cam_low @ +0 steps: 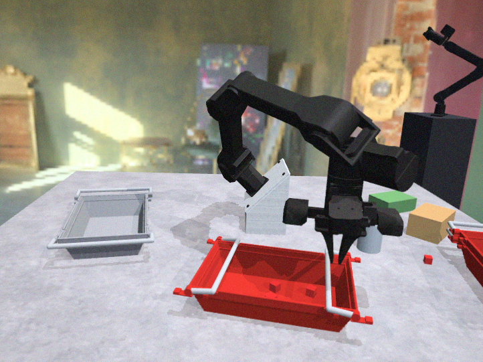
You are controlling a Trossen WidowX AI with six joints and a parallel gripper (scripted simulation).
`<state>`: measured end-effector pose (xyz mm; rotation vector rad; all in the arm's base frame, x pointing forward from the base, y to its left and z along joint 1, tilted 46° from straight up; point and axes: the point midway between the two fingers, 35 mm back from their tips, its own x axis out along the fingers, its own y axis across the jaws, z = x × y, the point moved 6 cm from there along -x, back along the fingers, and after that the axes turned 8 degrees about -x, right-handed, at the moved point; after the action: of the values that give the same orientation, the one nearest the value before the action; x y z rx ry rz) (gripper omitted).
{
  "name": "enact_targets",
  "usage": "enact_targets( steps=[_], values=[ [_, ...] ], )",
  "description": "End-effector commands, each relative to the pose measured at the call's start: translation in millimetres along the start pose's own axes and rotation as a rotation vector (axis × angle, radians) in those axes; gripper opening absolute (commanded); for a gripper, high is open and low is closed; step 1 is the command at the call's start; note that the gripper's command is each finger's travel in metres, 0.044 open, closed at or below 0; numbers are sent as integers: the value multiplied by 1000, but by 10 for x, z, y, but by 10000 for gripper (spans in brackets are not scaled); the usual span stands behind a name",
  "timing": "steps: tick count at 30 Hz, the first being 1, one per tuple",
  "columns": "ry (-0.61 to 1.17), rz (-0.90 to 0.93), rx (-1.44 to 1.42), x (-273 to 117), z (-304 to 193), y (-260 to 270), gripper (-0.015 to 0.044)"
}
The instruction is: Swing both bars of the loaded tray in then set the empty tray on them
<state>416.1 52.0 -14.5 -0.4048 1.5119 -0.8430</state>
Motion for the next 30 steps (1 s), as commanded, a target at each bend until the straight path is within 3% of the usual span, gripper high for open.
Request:
enact_targets(
  steps=[1,7,8,13,21,30],
  values=[
    [0,0,0,0,0,0,131],
    [0,0,0,-282,-12,-7,289],
    [10,-7,6,-81,-1,-49,315],
    [31,33,327,-153,125,-832,440],
    [65,71,885,-171,-40,-2129,440],
    [85,71,1558,-131,-772,-3338,440]
  ],
)
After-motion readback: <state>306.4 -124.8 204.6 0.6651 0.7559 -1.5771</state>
